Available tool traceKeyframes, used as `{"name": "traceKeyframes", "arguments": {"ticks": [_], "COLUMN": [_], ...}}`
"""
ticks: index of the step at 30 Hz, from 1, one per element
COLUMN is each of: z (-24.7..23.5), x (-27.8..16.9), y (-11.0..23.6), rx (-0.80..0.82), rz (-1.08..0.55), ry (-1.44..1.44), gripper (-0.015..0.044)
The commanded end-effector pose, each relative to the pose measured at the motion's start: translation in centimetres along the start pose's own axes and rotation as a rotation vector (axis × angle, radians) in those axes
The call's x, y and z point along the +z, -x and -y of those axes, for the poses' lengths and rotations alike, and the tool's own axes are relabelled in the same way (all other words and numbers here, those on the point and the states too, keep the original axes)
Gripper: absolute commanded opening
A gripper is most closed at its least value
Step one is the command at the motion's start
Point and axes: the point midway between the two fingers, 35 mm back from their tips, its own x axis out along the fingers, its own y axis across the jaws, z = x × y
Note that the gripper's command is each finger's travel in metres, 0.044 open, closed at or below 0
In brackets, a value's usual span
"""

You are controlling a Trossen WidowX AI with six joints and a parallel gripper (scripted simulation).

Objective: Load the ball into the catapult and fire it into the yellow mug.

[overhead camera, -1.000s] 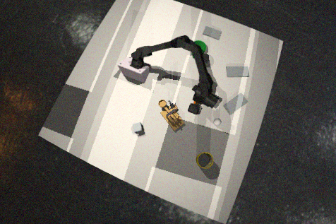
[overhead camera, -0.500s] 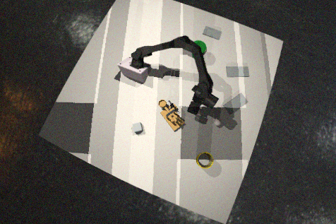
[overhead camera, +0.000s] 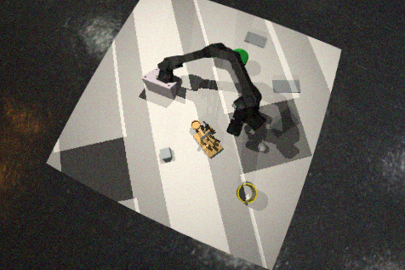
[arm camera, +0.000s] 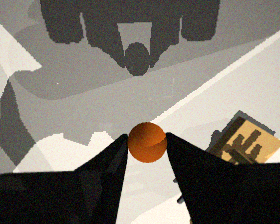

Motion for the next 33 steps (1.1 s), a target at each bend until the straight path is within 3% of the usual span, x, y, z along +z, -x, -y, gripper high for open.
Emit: {"name": "traceKeyframes", "arguments": {"ticks": [1,4,10,21,33], "z": [-0.4,-0.4,0.6,7.0,9.9], "x": [-0.1,-0.4,-1.3,-9.4,-18.1], "y": [3.2,4.9,4.8,2.8,1.0], "rx": [-0.008,-0.007,-0.008,0.014,0.081], "rz": [0.012,0.013,-0.007,-0.164,-0.329], "ry": [0.008,0.004,-0.034,-0.302,-0.523], "gripper": [0.0,0.0,0.0,0.0,0.0]}}
